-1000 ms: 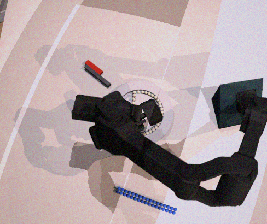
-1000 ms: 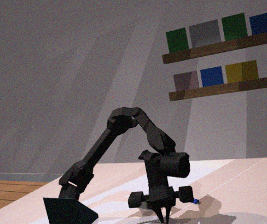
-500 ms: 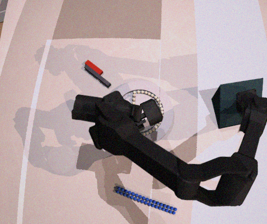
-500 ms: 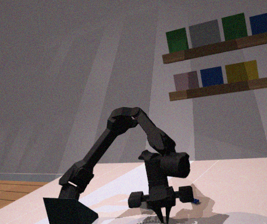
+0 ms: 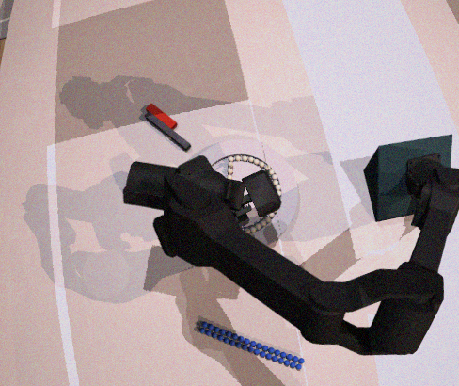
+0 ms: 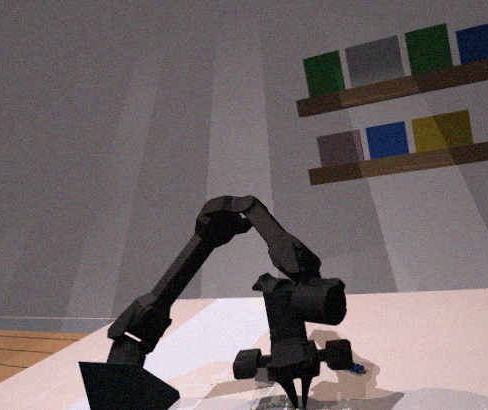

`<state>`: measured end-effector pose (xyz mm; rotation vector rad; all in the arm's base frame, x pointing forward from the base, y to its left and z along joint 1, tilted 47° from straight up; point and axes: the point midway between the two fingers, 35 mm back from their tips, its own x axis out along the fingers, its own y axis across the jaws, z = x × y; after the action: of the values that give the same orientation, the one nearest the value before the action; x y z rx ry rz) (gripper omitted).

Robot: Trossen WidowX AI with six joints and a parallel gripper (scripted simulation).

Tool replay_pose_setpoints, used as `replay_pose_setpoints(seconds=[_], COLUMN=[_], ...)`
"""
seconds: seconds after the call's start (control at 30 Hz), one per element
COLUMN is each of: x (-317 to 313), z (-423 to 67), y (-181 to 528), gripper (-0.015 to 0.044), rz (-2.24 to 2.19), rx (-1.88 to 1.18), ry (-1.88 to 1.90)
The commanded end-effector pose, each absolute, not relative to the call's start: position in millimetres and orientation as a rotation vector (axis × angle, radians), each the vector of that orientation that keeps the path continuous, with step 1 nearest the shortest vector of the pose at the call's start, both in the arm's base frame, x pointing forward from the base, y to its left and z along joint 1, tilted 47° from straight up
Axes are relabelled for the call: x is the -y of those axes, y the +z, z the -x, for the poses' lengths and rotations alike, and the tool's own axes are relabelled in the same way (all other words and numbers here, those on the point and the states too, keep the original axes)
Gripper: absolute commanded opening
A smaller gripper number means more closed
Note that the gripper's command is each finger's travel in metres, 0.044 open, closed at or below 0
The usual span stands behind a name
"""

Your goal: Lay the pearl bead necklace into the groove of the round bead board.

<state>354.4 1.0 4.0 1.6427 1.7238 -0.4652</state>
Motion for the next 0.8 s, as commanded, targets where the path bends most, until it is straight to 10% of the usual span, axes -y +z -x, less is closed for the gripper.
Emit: replay_pose_setpoints(seconds=[0.0, 0.47, 0.77], x=[3.9, -4.6, -1.7], z=[-355.2, -357.1, -357.2], y=[8.3, 2.4, 4.7], gripper=[0.0000, 0.0000, 0.0236], rz=[-1.647, -1.648, -1.637], rx=[-1.717, -1.717, -1.715], ry=[-0.460, -0.460, -0.457])
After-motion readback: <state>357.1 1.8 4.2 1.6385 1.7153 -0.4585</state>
